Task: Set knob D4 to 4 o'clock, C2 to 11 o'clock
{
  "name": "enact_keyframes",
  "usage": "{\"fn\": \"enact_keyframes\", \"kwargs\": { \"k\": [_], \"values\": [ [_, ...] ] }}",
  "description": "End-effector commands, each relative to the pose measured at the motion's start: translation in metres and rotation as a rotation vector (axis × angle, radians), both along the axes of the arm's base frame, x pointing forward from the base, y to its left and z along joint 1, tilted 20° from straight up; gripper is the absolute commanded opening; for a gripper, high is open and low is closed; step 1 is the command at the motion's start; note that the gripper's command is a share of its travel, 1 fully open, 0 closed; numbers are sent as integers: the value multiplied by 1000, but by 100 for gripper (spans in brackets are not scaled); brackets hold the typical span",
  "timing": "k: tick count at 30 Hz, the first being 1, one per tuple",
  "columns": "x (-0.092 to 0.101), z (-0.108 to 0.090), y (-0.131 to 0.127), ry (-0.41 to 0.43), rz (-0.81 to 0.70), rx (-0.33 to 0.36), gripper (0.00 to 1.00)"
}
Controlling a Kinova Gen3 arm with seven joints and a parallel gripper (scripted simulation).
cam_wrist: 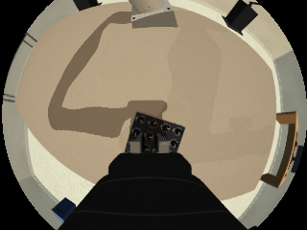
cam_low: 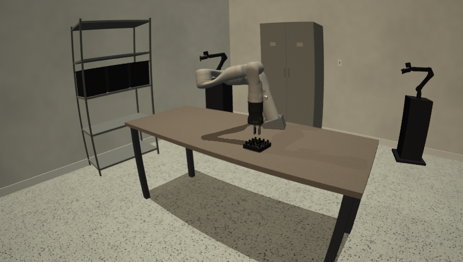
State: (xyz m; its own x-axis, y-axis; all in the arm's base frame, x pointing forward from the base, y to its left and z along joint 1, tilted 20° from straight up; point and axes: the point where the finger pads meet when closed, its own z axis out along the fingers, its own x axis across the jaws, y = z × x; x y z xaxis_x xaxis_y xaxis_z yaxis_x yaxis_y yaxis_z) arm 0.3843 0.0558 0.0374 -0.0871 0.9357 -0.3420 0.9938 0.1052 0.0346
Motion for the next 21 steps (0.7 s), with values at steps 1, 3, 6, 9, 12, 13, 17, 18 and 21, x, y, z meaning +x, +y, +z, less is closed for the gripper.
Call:
{"fn": "enact_keyframes", "kwargs": {
  "k": [1, 3, 6, 9, 12, 13, 17, 18, 21],
  "values": [
    [0, 1, 0, -7, -16, 1, 46],
    [0, 1, -1, -15, -44, 2, 46],
    [0, 2, -2, -33, -103, 4, 46],
    [0, 2, -3, -59, -184, 7, 46],
    [1, 3, -5, -92, -285, 10, 46],
    [1, 3, -5, -104, -323, 12, 46],
    [2, 4, -6, -131, -404, 15, 46],
    [2, 5, -7, -146, -448, 17, 46],
    [4, 7, -9, -194, -586, 23, 46]
  ]
}}
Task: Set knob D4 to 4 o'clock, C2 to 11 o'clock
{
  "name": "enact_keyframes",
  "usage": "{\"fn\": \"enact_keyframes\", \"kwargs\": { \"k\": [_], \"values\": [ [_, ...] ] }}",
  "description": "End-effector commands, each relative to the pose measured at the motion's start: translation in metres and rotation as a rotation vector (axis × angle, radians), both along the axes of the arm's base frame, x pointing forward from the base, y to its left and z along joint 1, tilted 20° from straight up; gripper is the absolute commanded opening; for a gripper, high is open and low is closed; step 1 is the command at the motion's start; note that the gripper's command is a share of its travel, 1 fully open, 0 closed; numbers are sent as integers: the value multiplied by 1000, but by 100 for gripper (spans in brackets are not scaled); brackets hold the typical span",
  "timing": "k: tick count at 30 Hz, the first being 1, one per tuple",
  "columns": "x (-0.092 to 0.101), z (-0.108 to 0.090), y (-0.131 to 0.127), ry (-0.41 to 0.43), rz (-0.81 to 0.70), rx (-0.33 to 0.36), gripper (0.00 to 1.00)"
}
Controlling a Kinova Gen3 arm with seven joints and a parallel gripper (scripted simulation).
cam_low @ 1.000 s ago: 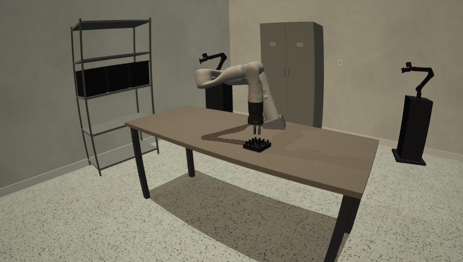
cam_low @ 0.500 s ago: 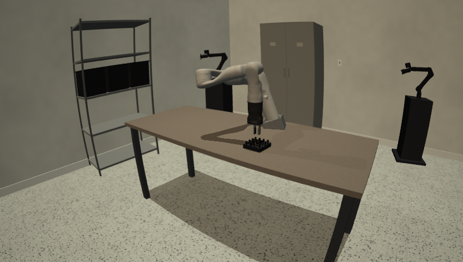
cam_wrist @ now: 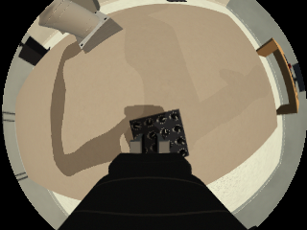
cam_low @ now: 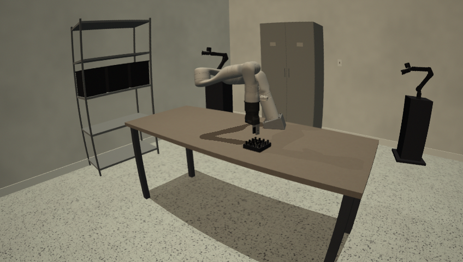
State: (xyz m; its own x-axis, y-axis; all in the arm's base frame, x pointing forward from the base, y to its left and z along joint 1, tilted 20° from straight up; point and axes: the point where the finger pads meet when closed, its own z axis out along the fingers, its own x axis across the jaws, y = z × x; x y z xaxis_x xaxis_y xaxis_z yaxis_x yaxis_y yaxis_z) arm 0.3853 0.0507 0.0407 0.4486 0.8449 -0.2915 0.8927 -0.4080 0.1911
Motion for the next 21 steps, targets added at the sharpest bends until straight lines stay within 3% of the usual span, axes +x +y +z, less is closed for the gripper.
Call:
{"fn": "enact_keyframes", "kwargs": {
  "k": [1, 10, 12, 21],
  "values": [
    [4, 4, -4, -45, -107, 1, 46],
    [16, 12, -10, -201, -532, 22, 46],
    [16, 12, -10, -201, -532, 22, 46],
    [31, 22, -17, -352, -920, 52, 46]
  ]
}}
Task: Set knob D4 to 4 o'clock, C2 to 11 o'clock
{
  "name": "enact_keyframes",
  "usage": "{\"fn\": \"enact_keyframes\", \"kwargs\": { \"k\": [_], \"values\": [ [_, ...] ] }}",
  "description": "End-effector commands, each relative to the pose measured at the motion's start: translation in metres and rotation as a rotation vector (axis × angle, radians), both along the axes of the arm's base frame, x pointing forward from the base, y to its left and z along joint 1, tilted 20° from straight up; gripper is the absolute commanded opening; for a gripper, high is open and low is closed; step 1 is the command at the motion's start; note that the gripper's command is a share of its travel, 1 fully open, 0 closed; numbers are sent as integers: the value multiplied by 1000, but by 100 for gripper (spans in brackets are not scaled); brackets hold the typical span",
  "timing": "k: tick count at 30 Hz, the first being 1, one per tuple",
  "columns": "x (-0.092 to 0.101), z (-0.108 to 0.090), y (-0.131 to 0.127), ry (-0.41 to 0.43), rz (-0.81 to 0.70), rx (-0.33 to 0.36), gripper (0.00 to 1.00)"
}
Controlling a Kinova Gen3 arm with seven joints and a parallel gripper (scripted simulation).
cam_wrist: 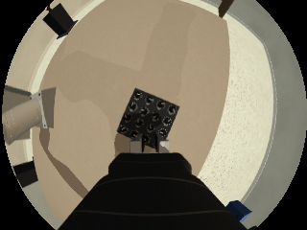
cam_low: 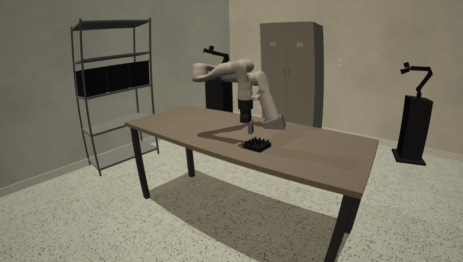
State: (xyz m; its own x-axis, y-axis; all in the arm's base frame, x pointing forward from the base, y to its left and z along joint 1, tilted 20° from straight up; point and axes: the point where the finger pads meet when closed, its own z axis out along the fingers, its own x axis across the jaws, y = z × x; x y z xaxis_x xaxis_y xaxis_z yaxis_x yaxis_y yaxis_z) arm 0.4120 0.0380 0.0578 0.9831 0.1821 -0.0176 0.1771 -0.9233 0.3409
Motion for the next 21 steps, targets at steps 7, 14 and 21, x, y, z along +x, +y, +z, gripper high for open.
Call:
{"fn": "enact_keyframes", "kwargs": {
  "k": [7, 14, 21],
  "values": [
    [12, 11, -8, -101, -223, 13, 46],
    [17, 14, -11, -138, -312, 21, 46],
    [18, 15, -11, -147, -334, 23, 46]
  ]
}}
